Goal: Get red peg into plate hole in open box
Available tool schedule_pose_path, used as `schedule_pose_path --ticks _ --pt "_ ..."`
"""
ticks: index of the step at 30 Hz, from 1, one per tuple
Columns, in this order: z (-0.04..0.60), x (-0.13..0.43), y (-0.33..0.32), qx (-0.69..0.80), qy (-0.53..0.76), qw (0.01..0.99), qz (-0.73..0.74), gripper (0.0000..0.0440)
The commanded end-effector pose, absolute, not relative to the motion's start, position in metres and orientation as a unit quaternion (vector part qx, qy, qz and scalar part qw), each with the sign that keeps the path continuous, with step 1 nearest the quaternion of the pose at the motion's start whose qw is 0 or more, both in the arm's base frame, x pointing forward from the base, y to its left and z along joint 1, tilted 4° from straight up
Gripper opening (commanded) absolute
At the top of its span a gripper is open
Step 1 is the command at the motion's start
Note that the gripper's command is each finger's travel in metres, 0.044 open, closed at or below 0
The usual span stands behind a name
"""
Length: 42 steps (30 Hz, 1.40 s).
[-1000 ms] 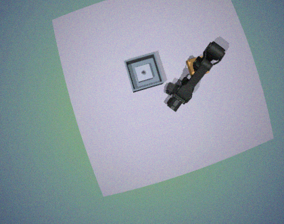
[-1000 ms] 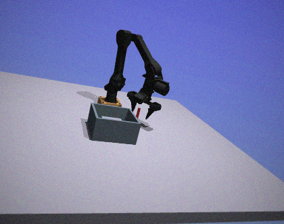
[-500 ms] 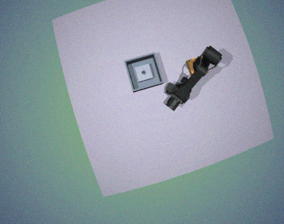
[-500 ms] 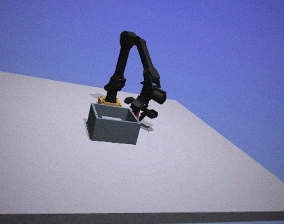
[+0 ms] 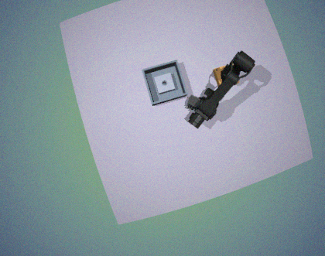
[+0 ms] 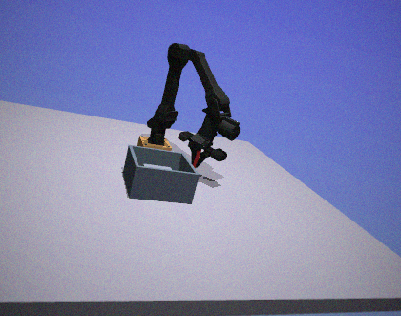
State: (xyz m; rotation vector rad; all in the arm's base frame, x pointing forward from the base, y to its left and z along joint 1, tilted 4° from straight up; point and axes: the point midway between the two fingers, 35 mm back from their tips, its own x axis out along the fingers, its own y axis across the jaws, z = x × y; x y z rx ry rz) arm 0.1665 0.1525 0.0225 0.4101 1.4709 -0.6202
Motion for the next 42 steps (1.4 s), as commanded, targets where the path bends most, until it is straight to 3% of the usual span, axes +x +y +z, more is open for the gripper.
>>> schedule_pose_path --ticks 1,19,42 --pt "0.041 0.175 0.152 0.184 0.644 0.692 -0.269 0.0" --pt "0.117 0.222 0.133 0.243 0.575 0.722 -0.297 0.0" --pt "0.125 0.308 0.056 0.296 0.507 0.727 -0.358 0.0"
